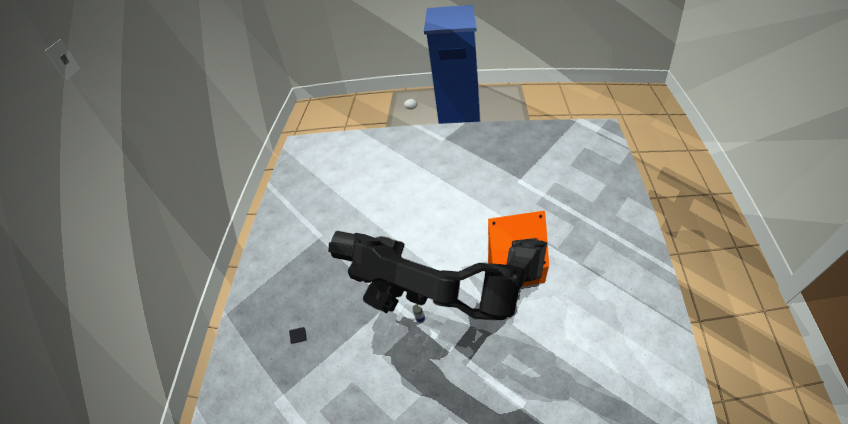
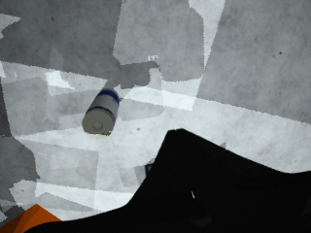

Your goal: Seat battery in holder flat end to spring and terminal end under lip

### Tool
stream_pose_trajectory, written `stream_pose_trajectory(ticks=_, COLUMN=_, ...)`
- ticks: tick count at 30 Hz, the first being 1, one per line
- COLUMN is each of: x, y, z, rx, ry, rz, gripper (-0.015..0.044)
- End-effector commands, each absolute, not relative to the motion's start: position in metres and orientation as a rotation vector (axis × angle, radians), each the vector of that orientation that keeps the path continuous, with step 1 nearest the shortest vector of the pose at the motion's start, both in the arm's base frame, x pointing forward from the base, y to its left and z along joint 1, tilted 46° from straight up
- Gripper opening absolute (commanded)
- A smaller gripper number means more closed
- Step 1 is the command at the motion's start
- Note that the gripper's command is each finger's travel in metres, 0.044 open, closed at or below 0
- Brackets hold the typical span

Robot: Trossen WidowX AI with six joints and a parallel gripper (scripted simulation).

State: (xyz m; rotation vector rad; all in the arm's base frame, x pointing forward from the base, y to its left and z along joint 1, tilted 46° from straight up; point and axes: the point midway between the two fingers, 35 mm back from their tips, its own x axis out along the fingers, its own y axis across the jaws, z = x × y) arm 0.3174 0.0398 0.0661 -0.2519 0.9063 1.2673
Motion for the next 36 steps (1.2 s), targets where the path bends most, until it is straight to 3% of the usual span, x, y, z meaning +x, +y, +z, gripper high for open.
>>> stream_pose_trajectory(ticks=1, x=0.313, y=0.067, z=0.04, rx=-0.232, ry=0.921, rz=1.286, gripper=0.0)
stream_pose_trajectory(ticks=36, x=0.273, y=0.098, z=0.042, rx=-0.227, ry=0.92, rz=1.29, gripper=0.0)
